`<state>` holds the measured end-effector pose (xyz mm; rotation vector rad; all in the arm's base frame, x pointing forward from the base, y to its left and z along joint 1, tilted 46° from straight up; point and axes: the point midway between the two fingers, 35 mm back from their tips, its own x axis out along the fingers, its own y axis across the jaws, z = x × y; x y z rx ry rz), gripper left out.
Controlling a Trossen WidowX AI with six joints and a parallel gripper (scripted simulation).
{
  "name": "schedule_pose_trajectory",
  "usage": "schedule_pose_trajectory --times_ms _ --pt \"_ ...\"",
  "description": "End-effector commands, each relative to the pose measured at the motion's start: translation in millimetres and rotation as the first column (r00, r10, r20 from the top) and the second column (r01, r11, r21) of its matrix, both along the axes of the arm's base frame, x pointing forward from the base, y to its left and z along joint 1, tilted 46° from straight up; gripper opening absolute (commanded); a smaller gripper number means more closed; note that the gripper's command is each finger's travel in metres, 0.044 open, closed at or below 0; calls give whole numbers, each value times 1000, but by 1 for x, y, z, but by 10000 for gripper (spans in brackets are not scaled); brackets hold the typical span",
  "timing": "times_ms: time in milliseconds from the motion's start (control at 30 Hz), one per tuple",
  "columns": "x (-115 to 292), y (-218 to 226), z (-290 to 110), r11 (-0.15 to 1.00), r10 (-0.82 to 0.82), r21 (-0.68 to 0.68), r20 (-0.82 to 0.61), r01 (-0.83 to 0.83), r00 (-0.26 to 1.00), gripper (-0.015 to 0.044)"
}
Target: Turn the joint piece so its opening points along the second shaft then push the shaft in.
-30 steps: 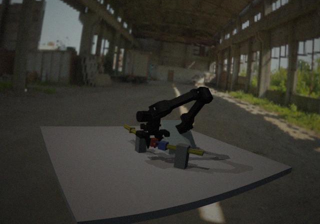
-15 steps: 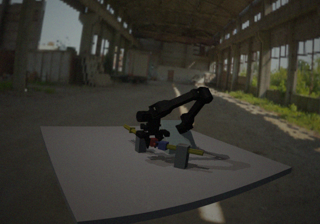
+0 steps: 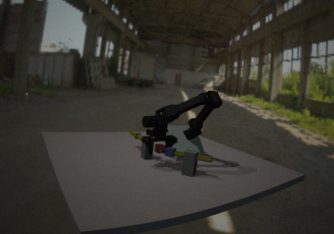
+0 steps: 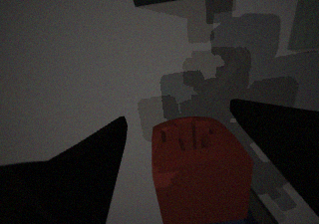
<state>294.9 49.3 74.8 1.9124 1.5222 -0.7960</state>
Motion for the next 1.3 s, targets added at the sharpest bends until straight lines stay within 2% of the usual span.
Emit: schedule_pose_trajectory --times_ms 0,133,433,533,800,1267 --pt "0 0 0 1000 0 0 0 0 1000 440" --pt "-1 -1 0 1000 6 19 -1 -6 1000 440" --pt "-7 -19 12 959 18 281 52 -32 998 440" --pt "-6 -23 15 946 4 324 70 -27 998 440" --pt "-6 -24 16 949 12 314 89 -40 996 440" --pt "-5 -61 50 950 260 52 412 -308 873 440"
